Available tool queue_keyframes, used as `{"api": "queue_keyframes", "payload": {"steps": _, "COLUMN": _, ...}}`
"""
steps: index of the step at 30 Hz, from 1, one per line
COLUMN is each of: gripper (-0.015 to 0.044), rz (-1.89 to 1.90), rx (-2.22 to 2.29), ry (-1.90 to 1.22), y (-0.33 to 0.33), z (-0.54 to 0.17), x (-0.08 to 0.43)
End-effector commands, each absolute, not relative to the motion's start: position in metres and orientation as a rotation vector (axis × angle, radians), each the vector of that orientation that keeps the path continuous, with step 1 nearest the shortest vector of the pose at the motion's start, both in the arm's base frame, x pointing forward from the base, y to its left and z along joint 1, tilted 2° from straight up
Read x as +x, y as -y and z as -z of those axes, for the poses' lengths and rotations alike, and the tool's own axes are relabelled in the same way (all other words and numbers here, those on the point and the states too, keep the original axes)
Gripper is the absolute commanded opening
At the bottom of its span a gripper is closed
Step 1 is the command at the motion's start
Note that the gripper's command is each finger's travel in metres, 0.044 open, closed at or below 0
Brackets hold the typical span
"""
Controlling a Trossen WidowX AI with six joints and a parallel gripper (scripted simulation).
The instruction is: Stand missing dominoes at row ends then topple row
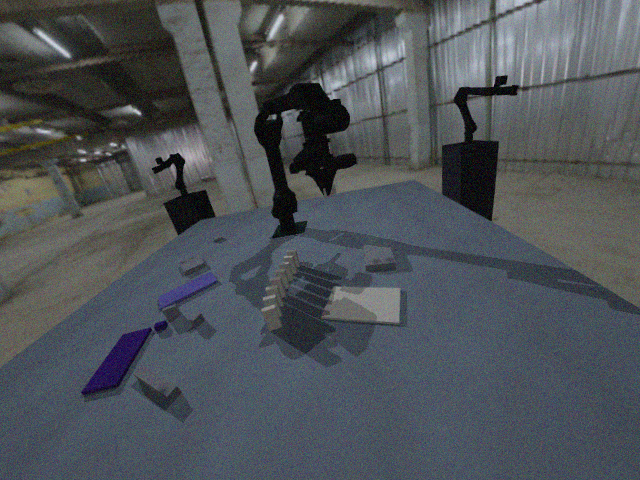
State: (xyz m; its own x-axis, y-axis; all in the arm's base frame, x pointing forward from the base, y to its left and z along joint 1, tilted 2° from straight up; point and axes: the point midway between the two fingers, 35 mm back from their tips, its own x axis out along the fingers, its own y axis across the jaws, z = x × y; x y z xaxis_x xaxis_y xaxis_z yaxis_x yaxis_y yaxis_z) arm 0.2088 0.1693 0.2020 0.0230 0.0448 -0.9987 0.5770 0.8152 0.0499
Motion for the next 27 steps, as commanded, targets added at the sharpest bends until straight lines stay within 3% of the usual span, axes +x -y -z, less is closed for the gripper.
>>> {"api": "queue_keyframes", "payload": {"steps": 1, "gripper": 0.0028, "rz": -0.252, "rx": -0.188, "ry": -1.523, "y": -0.181, "z": -0.205, "x": 0.200}}
{"api": "queue_keyframes", "payload": {"steps": 19, "gripper": 0.0028, "rz": -1.075, "rx": -1.046, "ry": -1.239, "y": -0.195, "z": -0.205, "x": 0.186}}
{"api": "queue_keyframes", "payload": {"steps": 27, "gripper": 0.0028, "rz": -1.086, "rx": -1.058, "ry": -1.232, "y": -0.195, "z": -0.205, "x": 0.186}}
